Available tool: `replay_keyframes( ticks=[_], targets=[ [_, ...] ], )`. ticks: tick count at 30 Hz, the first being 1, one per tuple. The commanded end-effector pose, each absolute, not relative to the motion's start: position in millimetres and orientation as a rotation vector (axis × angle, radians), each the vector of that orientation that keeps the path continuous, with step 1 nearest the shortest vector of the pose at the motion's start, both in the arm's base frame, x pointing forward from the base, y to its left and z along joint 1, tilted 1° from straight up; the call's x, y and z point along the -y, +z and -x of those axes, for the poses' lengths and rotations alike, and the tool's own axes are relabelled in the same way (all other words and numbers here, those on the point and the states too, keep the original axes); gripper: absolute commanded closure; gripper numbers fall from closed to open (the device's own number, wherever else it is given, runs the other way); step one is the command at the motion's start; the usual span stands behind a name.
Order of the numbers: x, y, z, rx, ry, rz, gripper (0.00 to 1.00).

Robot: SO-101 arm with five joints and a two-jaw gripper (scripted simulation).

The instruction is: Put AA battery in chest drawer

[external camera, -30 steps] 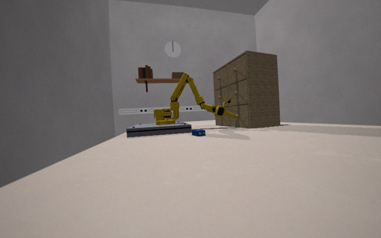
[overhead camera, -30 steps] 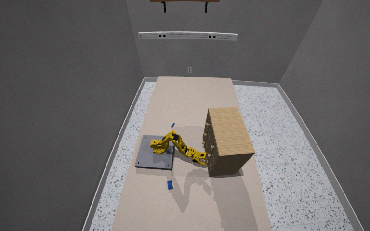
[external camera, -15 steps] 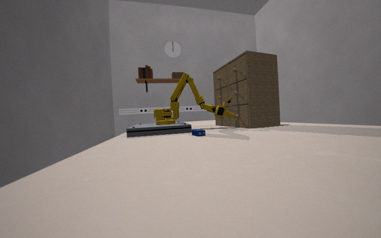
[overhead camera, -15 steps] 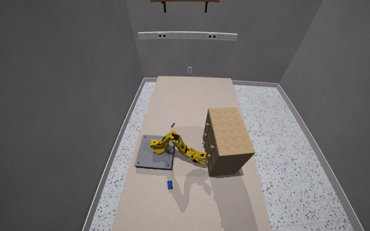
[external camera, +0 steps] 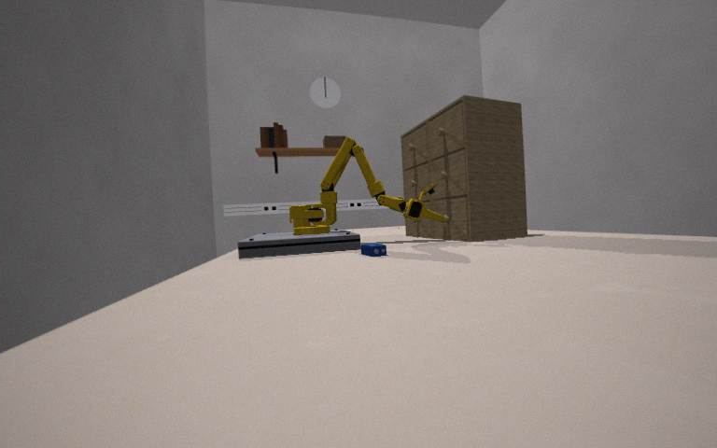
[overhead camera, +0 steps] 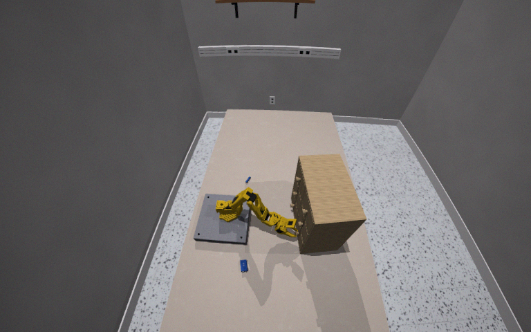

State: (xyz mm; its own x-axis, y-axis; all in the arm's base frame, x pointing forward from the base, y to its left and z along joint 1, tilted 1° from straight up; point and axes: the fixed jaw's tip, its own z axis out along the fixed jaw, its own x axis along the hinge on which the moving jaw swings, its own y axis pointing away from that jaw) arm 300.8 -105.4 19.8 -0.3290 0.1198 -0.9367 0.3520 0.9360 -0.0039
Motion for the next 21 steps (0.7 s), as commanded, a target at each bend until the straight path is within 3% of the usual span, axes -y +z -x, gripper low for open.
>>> replay_keyframes(
  ticks=[1,21],
  targets=[
    [105.1,21.0,-301.2,-1.901,-0.243,-0.344,0.92],
    [105.1,21.0,-301.2,-1.901,-0.243,-0.344,0.8]
  ],
)
